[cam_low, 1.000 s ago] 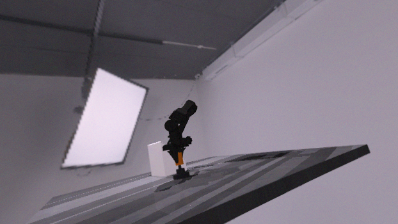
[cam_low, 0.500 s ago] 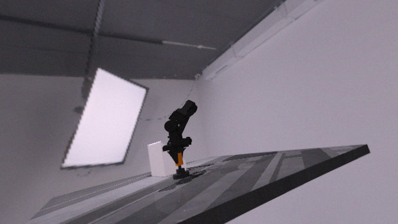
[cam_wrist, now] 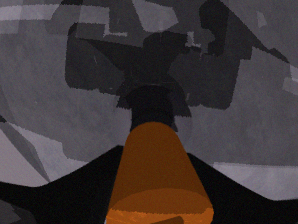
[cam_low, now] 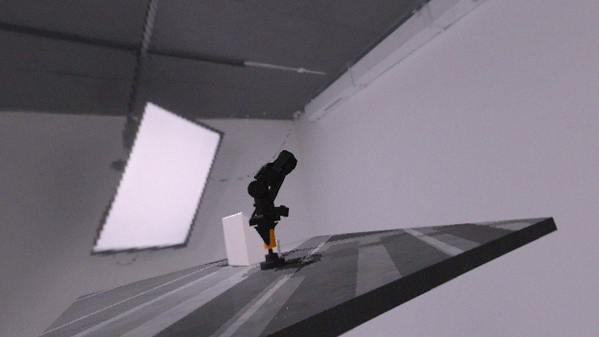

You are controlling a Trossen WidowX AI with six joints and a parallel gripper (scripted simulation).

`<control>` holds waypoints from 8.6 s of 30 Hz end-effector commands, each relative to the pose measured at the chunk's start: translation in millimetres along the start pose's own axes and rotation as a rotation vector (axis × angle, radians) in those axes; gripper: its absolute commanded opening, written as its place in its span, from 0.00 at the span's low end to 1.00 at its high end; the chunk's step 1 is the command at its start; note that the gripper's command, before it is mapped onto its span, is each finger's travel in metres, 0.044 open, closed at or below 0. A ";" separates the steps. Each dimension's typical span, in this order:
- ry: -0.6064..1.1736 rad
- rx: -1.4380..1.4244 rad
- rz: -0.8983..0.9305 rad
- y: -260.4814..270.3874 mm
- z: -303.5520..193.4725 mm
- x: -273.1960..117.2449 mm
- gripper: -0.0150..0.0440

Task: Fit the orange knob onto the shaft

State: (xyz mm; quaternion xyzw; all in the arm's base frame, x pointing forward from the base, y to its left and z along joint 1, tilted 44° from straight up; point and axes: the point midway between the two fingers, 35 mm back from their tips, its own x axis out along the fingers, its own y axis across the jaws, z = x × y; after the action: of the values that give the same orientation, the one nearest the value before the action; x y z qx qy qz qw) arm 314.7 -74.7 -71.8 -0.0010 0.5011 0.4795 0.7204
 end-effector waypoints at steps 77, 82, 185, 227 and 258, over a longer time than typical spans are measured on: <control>-0.001 -0.013 -0.007 -1.6 -0.2 -2.7 0.25; -0.001 -0.013 -0.007 -4.1 0.8 -1.8 0.25; 0.000 -0.222 -0.007 -6.1 0.7 2.0 0.25; 0.000 -0.222 -0.007 -4.5 -0.2 1.7 0.25; 0.000 -0.432 -0.007 -5.0 0.9 -1.3 0.25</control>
State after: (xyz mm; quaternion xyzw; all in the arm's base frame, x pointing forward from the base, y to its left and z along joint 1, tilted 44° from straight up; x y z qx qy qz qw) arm 316.0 -75.8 -71.8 -0.1525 0.3894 0.5729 0.7049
